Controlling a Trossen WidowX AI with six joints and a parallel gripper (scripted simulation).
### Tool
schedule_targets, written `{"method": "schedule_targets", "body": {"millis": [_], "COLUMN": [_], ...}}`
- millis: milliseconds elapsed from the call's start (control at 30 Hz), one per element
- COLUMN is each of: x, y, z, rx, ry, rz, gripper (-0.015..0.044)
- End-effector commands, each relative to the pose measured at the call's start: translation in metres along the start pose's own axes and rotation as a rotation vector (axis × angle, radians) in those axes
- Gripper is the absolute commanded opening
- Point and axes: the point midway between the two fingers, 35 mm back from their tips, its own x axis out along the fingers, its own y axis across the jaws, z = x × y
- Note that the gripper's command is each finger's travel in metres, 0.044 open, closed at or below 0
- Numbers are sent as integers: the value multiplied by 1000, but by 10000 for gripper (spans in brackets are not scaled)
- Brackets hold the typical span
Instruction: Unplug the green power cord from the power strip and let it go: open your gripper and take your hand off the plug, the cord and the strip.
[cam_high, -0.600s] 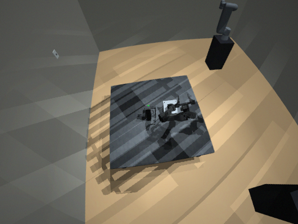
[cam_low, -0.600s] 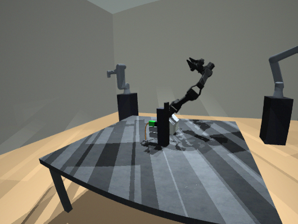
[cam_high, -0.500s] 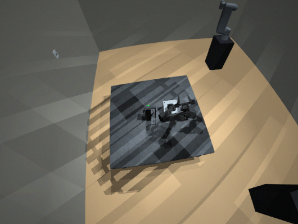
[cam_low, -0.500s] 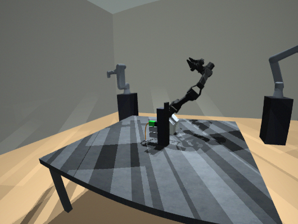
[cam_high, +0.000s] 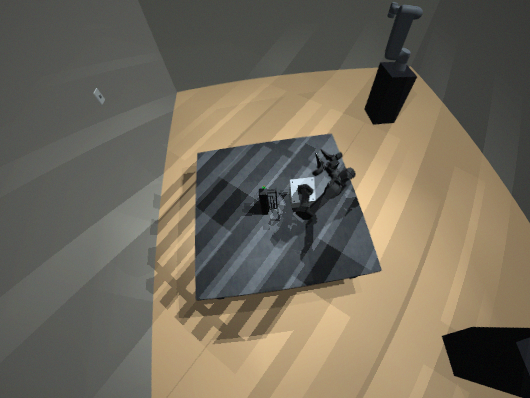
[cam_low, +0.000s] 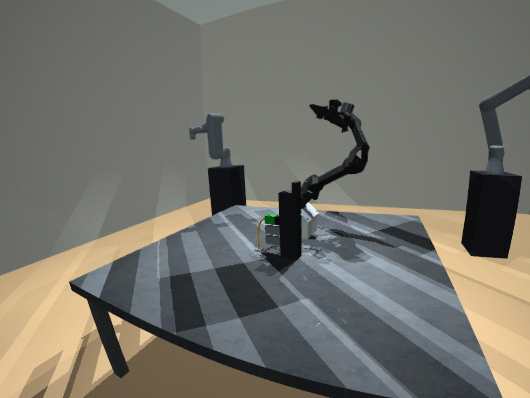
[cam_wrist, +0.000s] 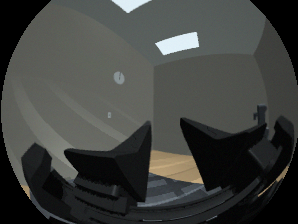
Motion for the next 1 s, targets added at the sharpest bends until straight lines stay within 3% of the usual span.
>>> {"method": "schedule_targets", "body": {"millis": [0, 233, 500, 733, 967], "x": [37, 115, 184, 201, 181], "y": [-3, 9, 74, 144, 206], "z": [-26, -88, -185, -278, -373], "rx": [160, 393, 665, 750, 711], "ry": [113, 391, 836, 1237, 1599], "rz": [75, 171, 231, 160, -31], "gripper": [160, 160, 160, 160, 160]}}
